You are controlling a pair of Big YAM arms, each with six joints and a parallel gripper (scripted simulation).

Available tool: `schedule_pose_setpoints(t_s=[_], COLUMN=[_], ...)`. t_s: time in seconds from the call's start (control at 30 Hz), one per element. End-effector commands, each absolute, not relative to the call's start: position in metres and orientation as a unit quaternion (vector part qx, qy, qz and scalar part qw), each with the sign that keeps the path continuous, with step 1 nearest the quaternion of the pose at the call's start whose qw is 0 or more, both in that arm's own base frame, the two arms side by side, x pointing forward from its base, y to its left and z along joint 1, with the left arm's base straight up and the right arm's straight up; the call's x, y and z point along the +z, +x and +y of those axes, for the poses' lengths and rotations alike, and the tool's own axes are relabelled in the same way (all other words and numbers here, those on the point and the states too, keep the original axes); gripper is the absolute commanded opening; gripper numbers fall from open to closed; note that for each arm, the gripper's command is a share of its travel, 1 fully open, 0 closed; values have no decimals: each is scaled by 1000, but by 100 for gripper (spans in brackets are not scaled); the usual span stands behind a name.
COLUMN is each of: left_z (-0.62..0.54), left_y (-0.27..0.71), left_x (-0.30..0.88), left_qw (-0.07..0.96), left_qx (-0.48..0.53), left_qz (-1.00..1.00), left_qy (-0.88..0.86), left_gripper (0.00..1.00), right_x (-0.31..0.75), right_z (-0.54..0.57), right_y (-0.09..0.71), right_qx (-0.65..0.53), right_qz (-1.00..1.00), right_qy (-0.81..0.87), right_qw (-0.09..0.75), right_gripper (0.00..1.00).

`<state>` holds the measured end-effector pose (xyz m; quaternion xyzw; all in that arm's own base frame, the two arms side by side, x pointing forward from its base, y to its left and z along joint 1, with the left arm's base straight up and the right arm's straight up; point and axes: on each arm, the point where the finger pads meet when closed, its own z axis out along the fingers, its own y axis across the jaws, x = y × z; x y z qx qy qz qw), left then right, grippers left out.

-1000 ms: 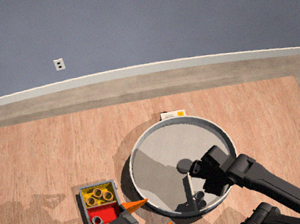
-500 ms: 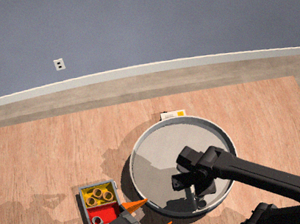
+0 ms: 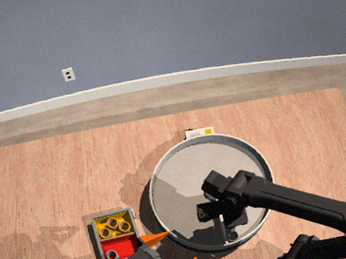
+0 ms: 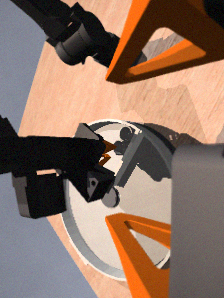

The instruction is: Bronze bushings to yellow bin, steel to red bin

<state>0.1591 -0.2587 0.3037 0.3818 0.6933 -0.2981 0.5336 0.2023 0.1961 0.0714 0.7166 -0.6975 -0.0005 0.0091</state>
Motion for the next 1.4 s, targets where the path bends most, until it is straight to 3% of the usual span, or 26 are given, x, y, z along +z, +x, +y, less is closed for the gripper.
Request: schedule_pose_setpoints(t_s=[0.0,0.57,0.63,0.93,1.37], left_z=[-256,-250,-250,-250,-250], left_y=[159,157,157,157,157], left_x=[308,290,290,294,294], left_qw=[526,501,501,506,506], left_qx=[-288,-268,-268,-272,-272], left_qz=[701,722,722,718,718], left_qy=[386,394,394,392,392], left_gripper=[100,100,100,100,100], right_x=[65,41,49,56,144], right_z=[198,199,207,205,210], right_y=[207,209,217,213,216], right_qx=[1,1,1,1,1], right_qz=[-691,-693,-693,-693,-692], right_qy=[722,721,721,721,721], right_qw=[3,4,-10,-15,-25], right_gripper=[29,29,14,0,0])
